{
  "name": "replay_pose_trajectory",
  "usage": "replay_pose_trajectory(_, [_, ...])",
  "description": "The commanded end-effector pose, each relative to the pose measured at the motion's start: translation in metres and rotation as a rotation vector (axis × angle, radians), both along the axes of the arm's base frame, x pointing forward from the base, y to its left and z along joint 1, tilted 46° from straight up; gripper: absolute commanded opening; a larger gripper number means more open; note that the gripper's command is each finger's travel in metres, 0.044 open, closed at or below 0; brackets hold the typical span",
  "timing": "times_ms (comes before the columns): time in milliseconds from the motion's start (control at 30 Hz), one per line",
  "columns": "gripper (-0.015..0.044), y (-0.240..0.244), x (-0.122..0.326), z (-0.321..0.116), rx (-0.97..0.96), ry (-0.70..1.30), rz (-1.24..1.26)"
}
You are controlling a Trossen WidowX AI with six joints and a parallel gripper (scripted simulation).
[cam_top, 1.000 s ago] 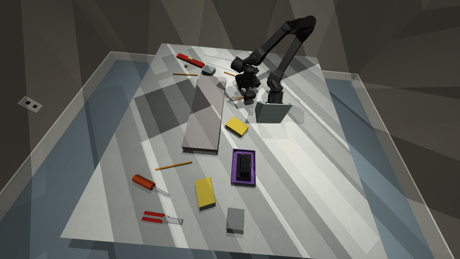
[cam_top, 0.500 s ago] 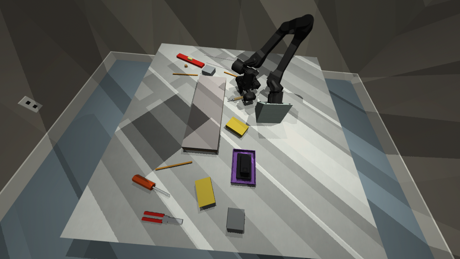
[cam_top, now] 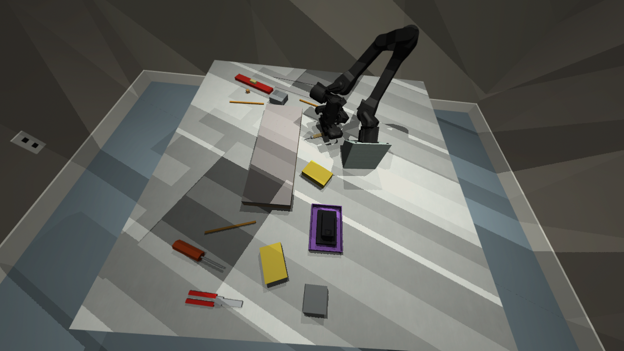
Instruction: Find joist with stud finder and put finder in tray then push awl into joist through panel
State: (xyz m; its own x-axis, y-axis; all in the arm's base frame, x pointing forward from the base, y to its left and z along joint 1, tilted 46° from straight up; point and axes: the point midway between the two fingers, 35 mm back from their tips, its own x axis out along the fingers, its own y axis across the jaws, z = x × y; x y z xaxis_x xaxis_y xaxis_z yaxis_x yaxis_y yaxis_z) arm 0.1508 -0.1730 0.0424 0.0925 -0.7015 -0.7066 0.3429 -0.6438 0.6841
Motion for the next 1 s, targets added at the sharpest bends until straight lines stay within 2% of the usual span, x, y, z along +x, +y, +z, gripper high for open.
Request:
replay_pose_trajectory(0, [0.0000, 0.003, 0.001, 0.001, 0.008, 0.000, 0.003])
replay_pose_trajectory(967, [0.0000, 0.078, 0.004, 0.067, 0.032, 0.006, -0.002])
